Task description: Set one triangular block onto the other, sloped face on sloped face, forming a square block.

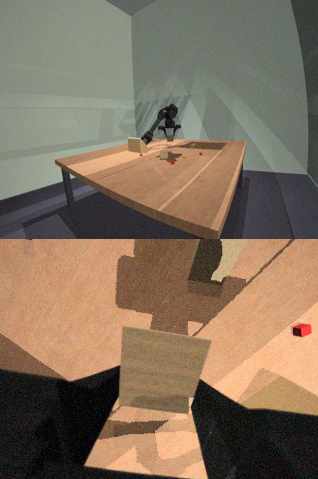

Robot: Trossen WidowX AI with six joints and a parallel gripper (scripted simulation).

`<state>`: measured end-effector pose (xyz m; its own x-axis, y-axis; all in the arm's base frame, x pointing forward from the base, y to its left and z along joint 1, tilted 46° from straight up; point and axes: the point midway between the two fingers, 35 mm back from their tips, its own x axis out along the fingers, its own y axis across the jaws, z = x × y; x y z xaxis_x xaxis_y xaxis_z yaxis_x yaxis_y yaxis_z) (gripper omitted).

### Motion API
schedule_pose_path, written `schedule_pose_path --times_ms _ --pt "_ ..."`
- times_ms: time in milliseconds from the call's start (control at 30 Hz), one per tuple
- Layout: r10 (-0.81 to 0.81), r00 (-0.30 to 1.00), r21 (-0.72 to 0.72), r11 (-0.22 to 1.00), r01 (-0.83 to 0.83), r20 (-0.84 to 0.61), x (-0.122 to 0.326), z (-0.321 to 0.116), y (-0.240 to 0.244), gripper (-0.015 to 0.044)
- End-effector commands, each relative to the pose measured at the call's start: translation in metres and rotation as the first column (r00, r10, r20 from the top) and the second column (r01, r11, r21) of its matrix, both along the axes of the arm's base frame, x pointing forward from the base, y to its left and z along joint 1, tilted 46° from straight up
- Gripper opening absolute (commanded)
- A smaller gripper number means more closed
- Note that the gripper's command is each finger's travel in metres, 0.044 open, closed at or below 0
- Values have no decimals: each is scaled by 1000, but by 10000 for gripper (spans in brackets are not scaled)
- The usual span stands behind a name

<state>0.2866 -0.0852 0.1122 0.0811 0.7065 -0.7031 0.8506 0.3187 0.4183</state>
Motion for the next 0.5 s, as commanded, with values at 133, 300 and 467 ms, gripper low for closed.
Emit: schedule_pose_path --times_ms 133,300,467 --pt "-4 1000 -13 1000 4 11 2 -14 -37 0" --pt "-3 1000 -13 1000 3 13 -1 -26 -59 0" --pt "-3 1000 -11 1000 3 14 -6 -37 -80 0"
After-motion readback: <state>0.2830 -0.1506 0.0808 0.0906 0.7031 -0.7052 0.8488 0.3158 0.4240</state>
